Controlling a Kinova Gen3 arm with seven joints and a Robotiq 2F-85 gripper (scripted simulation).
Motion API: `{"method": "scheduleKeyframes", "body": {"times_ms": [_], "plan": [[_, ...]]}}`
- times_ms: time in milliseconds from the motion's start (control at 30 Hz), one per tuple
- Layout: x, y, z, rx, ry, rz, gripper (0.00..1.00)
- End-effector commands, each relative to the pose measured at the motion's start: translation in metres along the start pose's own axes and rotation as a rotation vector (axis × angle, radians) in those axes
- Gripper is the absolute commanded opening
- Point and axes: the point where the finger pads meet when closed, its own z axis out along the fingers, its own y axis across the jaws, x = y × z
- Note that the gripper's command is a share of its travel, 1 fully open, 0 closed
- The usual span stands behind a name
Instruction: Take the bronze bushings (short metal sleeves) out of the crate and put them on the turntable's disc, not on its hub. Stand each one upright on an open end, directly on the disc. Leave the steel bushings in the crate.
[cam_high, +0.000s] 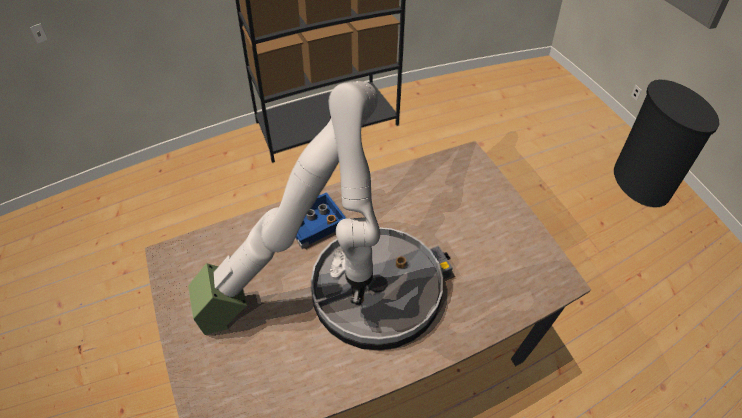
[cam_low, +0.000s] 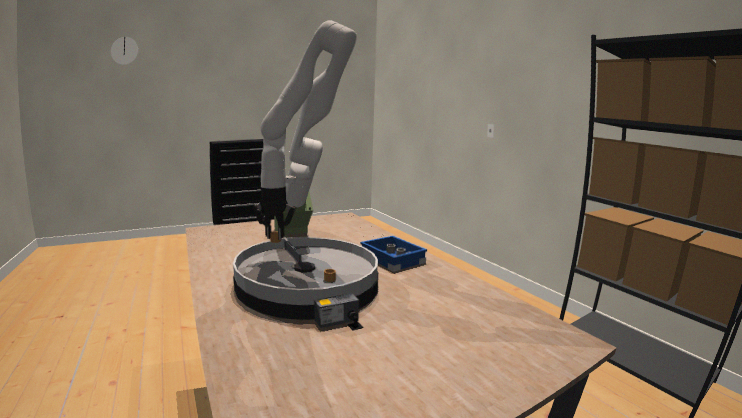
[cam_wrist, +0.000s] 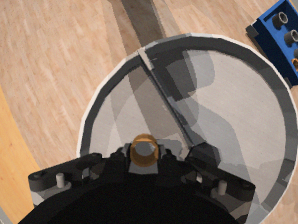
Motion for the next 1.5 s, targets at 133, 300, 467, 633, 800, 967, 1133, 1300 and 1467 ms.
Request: {"method": "scheduleKeyframes", "body": {"times_ms": [133, 300, 467, 633, 800, 967, 1133, 1300, 1467], "plan": [[0.0, 0.0, 0.0, 0.0, -0.001, 0.0, 0.0], [0.0, 0.0, 0.002, 0.0, -0.001, 0.0, 0.0], [0.0, 0.0, 0.009, 0.0, -0.001, 0.0, 0.0], [0.0, 0.0, 0.014, 0.0, -0.001, 0.0, 0.0], [0.0, 0.0, 0.022, 0.0, -0.001, 0.0, 0.0], [0.0, 0.0, 0.026, 0.0, -0.001, 0.0, 0.0], [0.0, 0.0, 0.027, 0.0, -0.001, 0.0, 0.0], [0.0, 0.0, 0.027, 0.0, -0.001, 0.0, 0.0], [0.0, 0.0, 0.027, 0.0, -0.001, 0.0, 0.0]]}}
